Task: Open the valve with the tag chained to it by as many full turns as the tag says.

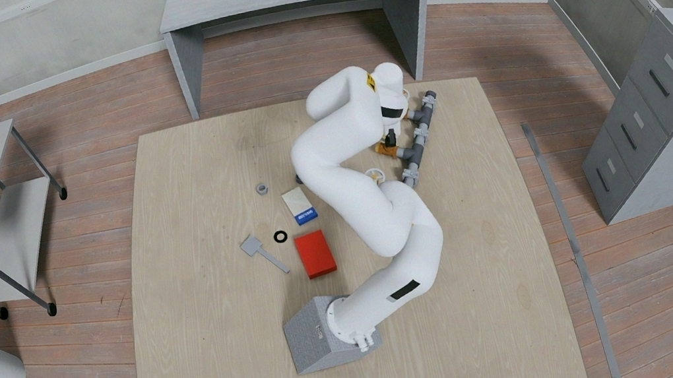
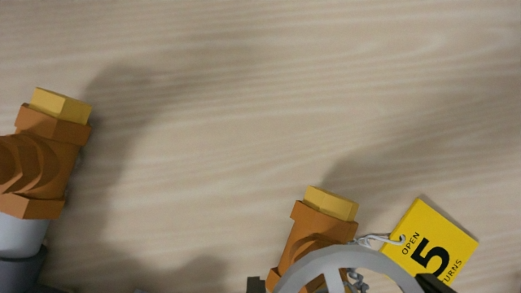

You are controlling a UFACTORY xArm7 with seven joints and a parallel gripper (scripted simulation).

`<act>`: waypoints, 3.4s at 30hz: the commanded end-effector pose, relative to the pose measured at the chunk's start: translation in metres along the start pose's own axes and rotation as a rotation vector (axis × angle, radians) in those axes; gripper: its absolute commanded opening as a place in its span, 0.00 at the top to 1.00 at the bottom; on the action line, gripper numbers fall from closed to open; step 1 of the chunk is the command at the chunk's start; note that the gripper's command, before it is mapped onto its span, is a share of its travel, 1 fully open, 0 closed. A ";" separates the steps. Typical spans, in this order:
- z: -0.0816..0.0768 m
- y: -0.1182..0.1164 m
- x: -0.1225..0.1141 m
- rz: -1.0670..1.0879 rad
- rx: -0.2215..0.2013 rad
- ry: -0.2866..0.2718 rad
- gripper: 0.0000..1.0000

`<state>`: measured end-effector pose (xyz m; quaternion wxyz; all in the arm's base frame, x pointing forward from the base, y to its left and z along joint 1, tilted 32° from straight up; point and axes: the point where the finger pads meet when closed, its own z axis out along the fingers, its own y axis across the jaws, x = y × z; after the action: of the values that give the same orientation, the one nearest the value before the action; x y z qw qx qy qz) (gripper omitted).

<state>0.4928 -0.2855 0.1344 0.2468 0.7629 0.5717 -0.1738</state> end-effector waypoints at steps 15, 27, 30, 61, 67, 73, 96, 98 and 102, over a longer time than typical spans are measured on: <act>-0.002 0.002 0.001 -0.020 -0.008 0.005 0.00; -0.002 0.002 0.001 -0.020 -0.008 0.005 0.00; -0.002 0.002 0.001 -0.018 -0.008 0.005 0.00; -0.002 0.002 0.001 1.055 -0.011 0.019 0.00; -0.002 0.002 0.001 1.350 -0.013 0.032 0.00; -0.002 0.002 0.001 1.620 -0.013 0.043 0.00; -0.002 0.002 0.001 2.700 0.008 0.057 0.00; -0.002 0.002 0.001 2.795 0.009 0.046 0.00; -0.002 0.002 0.001 2.947 0.007 0.013 0.00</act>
<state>0.4936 -0.2844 0.1332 0.1956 0.7143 -0.6328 0.2257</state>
